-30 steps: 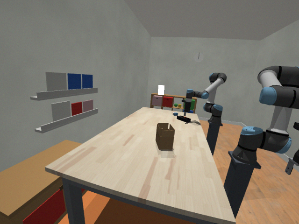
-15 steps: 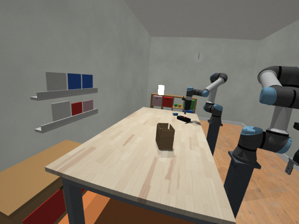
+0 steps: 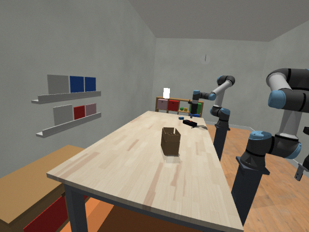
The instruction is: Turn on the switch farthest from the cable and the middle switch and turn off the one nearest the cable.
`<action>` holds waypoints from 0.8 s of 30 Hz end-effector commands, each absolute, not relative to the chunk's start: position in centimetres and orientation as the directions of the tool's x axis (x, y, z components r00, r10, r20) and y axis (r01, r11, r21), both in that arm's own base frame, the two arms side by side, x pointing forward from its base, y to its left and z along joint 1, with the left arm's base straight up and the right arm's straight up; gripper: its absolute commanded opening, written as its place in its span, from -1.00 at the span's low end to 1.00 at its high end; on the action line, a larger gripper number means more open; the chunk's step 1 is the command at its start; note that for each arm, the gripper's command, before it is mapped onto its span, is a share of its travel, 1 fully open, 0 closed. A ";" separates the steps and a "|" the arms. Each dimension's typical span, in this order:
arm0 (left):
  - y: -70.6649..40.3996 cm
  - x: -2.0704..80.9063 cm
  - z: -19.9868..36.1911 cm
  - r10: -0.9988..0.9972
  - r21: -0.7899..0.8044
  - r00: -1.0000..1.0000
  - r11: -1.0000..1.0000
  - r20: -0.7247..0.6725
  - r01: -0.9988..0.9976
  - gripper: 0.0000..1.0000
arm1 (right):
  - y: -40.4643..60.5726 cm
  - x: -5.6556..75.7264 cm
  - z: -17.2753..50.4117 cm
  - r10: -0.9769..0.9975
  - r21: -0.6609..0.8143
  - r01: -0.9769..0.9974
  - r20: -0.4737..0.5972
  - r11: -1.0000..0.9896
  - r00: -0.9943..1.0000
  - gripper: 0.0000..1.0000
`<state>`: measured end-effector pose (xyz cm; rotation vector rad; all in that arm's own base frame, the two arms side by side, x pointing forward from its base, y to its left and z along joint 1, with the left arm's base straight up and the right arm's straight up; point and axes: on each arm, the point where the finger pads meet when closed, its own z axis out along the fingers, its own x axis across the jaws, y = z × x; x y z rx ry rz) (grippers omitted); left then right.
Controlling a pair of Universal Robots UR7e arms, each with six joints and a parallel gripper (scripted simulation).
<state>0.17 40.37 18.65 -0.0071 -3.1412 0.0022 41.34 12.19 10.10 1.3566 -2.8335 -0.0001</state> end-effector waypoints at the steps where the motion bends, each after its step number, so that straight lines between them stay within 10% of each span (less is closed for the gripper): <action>1: 40.4 0.2 18.7 0.005 0.000 -1.000 1.000 0.000 0.005 1.00 | 12.0 41.6 10.3 -0.779 0.000 -0.779 -0.001 0.627 -0.627 -1.00; 24: 40.4 0.2 18.7 0.005 0.000 -1.000 1.000 0.000 0.005 1.00 | 9.3 44.9 11.5 -0.779 -0.001 -0.779 -0.001 0.627 -0.627 -1.00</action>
